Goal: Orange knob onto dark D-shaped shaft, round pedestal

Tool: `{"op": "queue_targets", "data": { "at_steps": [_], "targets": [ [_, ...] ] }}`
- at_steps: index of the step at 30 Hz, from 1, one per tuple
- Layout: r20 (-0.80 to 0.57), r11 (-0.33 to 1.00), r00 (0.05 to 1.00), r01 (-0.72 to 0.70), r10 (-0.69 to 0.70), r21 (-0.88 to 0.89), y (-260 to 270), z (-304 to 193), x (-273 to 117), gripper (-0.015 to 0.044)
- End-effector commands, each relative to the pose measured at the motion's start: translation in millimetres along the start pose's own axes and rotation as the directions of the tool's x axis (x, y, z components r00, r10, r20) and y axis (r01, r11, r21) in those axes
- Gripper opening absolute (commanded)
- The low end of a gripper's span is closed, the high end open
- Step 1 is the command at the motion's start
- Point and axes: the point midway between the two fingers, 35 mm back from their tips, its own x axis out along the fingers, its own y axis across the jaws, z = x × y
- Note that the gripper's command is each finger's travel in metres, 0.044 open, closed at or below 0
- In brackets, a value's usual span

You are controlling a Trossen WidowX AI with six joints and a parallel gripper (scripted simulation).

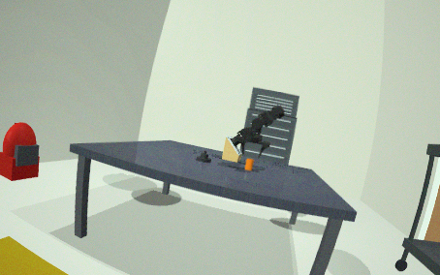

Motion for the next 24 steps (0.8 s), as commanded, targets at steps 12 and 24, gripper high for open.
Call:
{"op": "queue_targets", "data": {
  "at_steps": [12,24],
  "targets": [
    [-0.002,1.0,1.0,-0.004,0.004,0.002,0,1,26,0.044],
    [-0.002,1.0,1.0,-0.005,0.005,0.002,0,1,45,0.044]
  ]
}}
